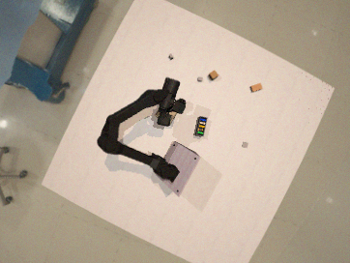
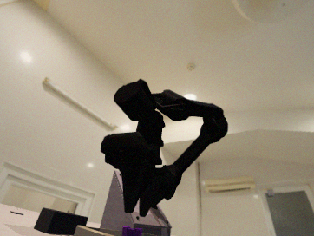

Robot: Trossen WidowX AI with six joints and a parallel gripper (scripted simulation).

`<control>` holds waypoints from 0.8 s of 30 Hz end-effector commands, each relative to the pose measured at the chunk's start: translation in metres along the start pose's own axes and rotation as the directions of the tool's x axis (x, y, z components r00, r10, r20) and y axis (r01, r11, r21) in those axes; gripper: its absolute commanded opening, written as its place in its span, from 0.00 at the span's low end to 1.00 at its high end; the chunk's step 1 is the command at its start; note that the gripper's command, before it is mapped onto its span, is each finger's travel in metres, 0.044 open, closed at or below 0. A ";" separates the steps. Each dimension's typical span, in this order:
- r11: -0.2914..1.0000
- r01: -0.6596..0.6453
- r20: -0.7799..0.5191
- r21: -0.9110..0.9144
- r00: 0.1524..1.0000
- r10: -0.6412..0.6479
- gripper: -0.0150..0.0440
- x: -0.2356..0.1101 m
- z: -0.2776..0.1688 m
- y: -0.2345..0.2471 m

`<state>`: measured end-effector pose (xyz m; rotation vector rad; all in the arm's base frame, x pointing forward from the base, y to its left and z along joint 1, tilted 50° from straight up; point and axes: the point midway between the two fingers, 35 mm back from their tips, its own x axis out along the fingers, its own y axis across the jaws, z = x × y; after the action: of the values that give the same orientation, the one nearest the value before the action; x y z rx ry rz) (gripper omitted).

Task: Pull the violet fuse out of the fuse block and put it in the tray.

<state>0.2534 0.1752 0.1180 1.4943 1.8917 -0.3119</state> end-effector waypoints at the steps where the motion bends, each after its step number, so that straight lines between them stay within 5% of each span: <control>1: 1.000 0.000 0.001 -0.001 1.000 0.000 0.81 -0.008 0.000 0.000; 5: 1.000 -0.001 0.002 0.003 1.000 0.001 0.81 -0.037 0.001 0.000; 24: 1.000 0.001 0.005 0.008 1.000 -0.001 0.81 -0.035 0.002 0.000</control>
<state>0.2569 0.1477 0.1396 1.4961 1.8889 -0.3229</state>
